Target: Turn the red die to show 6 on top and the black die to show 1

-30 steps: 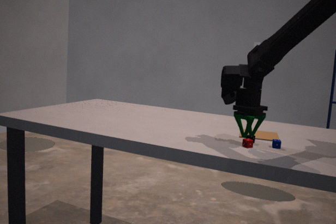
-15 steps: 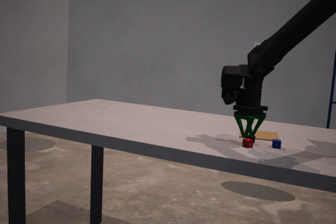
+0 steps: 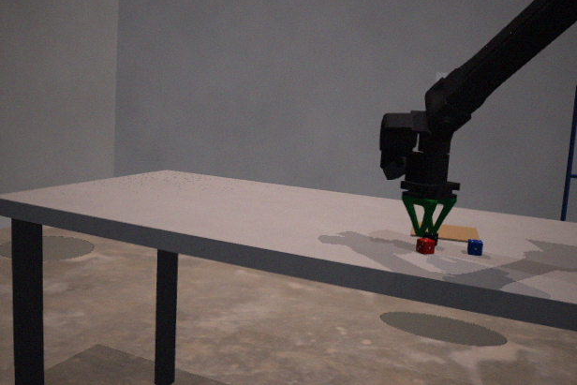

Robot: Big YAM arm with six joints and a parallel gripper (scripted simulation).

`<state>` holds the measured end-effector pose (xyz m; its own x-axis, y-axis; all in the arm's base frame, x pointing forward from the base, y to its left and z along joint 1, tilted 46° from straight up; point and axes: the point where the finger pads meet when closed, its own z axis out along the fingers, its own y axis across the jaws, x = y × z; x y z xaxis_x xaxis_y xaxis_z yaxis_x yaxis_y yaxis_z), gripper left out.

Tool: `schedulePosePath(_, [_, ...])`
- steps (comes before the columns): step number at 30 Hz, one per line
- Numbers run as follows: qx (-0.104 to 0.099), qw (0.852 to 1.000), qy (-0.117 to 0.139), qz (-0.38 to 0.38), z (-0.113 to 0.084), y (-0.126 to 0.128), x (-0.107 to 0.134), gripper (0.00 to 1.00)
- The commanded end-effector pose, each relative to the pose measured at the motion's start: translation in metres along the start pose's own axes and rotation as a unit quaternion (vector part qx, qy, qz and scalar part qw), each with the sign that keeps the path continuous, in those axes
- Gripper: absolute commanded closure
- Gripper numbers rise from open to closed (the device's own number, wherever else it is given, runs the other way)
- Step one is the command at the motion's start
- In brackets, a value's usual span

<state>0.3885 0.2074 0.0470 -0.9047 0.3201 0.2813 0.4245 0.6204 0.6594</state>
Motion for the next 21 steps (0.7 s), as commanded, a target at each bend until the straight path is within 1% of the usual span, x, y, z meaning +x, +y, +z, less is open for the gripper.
schedulePosePath(1, [-0.005, 1.0, -0.009, 0.0, -0.004, 0.004, -0.005, 0.6])
schedulePosePath(15, [-0.005, 1.0, -0.009, 0.0, -0.003, 0.004, -0.005, 0.6])
schedulePosePath(21, [0.002, 1.0, 0.0, 0.002, 0.009, -0.001, 0.001, 0.6])
